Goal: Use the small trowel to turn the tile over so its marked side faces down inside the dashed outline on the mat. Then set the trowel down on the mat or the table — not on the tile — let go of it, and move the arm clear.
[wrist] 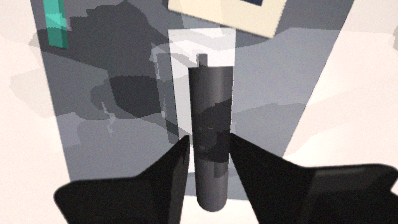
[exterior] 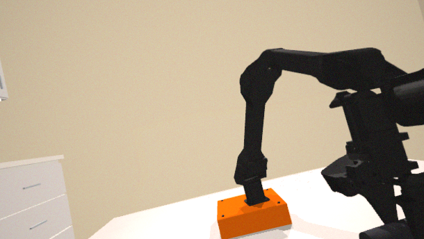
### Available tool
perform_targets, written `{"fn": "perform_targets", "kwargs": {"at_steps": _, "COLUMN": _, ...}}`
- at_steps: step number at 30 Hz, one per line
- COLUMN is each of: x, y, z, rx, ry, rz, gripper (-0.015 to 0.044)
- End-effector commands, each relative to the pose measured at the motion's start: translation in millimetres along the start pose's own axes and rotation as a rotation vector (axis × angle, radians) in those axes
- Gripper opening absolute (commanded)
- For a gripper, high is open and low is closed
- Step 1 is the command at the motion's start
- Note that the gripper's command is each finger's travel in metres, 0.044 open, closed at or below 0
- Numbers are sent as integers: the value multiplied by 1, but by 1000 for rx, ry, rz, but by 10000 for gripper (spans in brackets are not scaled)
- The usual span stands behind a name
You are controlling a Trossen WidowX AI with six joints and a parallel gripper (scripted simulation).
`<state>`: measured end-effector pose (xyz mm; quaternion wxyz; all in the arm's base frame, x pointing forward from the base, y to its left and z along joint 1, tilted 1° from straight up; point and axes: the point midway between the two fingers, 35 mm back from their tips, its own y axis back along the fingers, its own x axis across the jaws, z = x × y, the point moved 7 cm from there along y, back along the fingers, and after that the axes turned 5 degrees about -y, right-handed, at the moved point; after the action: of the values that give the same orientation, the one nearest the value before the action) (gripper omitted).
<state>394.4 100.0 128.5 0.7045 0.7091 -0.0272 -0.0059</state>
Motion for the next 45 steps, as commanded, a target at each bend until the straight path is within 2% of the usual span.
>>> {"fn": "perform_targets", "kwargs": {"at_steps": 1, "x": -1, "y": -2, "z": 0, "rx": -1, "ry": 4, "rz": -4, "gripper": 130}}
{"fn": "perform_targets", "kwargs": {"at_steps": 21, "x": -1, "y": -2, "z": 0, "rx": -1, "ry": 0, "rz": -4, "gripper": 130}}
{"fn": "perform_targets", "kwargs": {"at_steps": 30, "x": -1, "y": -2, "z": 0, "rx": -1, "ry": -238, "rz": -4, "gripper": 130}}
{"fn": "perform_targets", "kwargs": {"at_steps": 37, "x": -1, "y": -2, "z": 0, "rx": -1, "ry": -257, "rz": -4, "gripper": 130}}
{"fn": "perform_targets", "kwargs": {"at_steps": 42, "x": -1, "y": -2, "z": 0, "rx": -1, "ry": -257, "rz": -4, "gripper": 261}}
{"fn": "perform_targets", "kwargs": {"at_steps": 45, "x": -1, "y": -2, "z": 0, "rx": -1, "ry": -257, "rz": -4, "gripper": 270}}
